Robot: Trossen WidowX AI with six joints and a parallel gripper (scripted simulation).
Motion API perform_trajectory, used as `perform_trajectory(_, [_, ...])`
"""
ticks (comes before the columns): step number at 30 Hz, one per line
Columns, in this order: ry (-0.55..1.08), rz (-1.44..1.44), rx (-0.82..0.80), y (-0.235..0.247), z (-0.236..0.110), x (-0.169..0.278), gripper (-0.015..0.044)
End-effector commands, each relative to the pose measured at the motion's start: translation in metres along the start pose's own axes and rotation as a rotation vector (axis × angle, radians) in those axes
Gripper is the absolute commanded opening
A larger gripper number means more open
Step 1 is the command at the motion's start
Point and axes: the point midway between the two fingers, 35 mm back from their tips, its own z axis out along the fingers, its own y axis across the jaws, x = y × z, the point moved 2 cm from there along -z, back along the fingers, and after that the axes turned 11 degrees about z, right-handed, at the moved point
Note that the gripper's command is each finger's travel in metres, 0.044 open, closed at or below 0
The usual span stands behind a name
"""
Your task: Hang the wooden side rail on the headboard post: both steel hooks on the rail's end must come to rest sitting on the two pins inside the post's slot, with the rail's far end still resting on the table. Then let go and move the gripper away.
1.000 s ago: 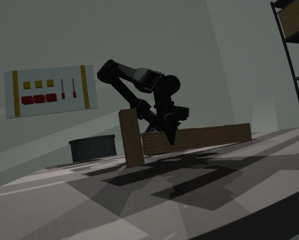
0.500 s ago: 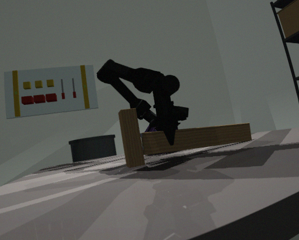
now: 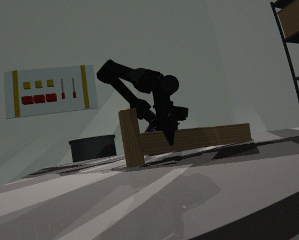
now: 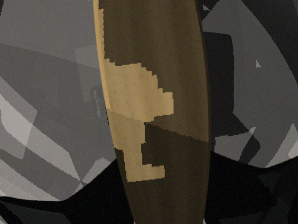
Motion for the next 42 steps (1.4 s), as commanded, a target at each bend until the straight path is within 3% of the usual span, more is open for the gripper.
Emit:
perform_trajectory(1, [-0.002,-0.004,0.01,-0.0022,-0.004,0.0001,0.0])
perform_trajectory(42, [-0.001,-0.004,0.01,-0.0036,-0.0041,0.0044,0.0])
